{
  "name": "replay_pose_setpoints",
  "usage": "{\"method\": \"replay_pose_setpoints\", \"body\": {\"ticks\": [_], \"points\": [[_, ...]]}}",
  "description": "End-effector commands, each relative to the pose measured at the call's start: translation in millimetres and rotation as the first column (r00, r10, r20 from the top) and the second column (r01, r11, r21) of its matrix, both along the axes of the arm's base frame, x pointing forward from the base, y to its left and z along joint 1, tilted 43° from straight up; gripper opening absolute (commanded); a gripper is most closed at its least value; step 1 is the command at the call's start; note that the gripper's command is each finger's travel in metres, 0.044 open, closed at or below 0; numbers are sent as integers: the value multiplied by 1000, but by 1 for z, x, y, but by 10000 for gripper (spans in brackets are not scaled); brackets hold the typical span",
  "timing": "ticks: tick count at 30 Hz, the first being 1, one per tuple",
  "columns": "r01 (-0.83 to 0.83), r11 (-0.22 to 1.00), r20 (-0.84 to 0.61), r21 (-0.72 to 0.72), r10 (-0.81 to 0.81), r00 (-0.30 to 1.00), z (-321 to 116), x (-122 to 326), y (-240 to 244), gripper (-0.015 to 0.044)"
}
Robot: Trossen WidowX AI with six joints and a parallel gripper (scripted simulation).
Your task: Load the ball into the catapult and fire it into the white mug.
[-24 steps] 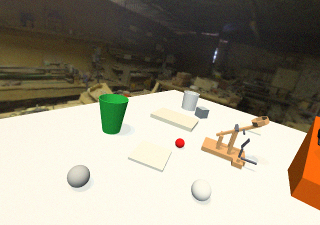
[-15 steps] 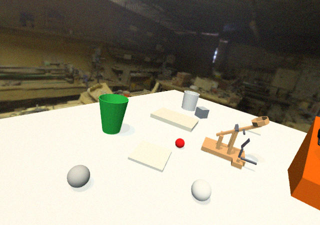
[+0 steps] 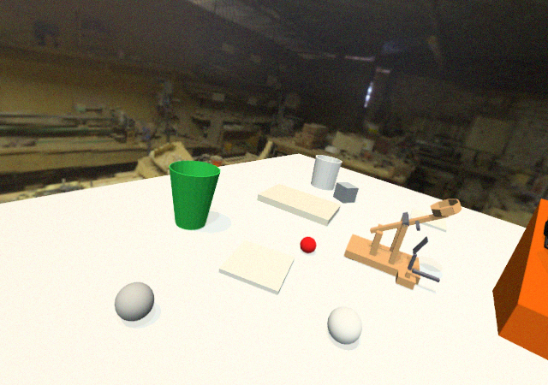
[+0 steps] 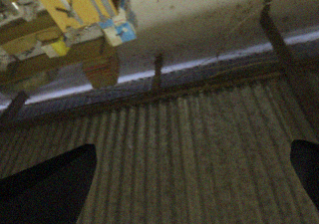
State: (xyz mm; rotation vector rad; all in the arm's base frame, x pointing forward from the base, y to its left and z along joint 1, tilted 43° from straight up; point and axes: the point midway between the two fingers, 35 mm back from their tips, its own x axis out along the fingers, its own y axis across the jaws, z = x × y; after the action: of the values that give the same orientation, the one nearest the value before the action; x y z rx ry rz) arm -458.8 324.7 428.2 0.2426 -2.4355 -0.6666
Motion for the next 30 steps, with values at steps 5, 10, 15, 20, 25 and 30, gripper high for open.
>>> {"method": "replay_pose_setpoints", "body": {"ticks": [5, 10, 15, 20, 25, 30], "points": [[64, 985, 61, -158, -55, 997, 10, 37, 45, 440], [106, 961, 94, -255, -84, 992, 15, 62, 72, 440], [148, 924, 123, -352, -111, 986, 20, 89, 96, 440], [187, 877, 145, -443, -136, 980, 23, 117, 118, 440], [222, 819, 162, -530, -159, 974, 26, 147, 137, 440], [252, 747, 174, -615, -183, 967, 29, 178, 155, 440]]}}
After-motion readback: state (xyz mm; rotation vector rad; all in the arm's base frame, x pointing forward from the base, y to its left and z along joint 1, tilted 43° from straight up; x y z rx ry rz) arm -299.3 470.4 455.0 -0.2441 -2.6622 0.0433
